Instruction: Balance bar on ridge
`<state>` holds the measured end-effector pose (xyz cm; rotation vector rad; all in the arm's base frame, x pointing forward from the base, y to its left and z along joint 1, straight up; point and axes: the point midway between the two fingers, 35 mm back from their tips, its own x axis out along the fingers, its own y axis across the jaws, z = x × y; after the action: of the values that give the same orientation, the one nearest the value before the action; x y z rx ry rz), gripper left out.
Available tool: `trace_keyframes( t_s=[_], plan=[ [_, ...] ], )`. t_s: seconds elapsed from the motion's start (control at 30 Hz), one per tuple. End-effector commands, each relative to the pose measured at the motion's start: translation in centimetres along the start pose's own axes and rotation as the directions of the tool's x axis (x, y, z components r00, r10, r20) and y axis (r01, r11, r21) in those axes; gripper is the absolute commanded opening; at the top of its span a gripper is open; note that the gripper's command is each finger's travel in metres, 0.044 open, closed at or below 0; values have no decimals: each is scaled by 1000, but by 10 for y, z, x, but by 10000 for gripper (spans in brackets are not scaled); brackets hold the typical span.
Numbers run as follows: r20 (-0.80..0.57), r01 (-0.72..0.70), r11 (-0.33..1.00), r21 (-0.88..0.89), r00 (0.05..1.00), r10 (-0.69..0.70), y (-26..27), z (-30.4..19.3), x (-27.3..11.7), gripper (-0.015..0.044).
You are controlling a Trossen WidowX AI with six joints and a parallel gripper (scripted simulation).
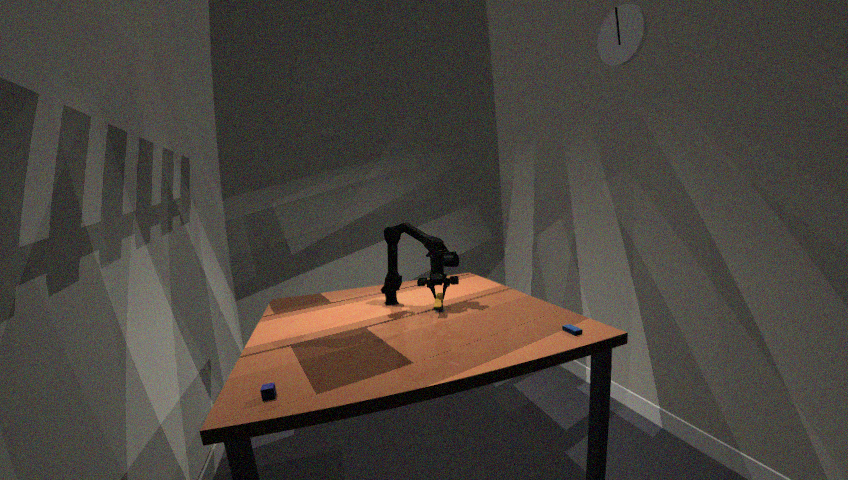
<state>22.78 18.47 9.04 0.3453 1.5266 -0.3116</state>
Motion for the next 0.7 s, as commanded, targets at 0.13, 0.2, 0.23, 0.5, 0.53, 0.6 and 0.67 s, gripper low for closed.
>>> trace_keyframes(
  t_s=[0.13,0.2,0.23,0.5,0.53,0.6,0.67],
  plan=[
    [-1,-1,1000,-2,1000,1,0,0,1,0],
    [-1,-1,1000,-2,1000,1,0,0,2,0],
    [-1,-1,1000,-2,1000,1,0,0,2,0],
    [-1,-1,1000,-2,1000,1,0,0,2,0],
    [-1,-1,1000,-2,1000,1,0,0,2,0],
    [-1,-1,1000,-2,1000,1,0,0,3,0],
    [-1,-1,1000,-2,1000,0,0,0,3,0]
  ],
)
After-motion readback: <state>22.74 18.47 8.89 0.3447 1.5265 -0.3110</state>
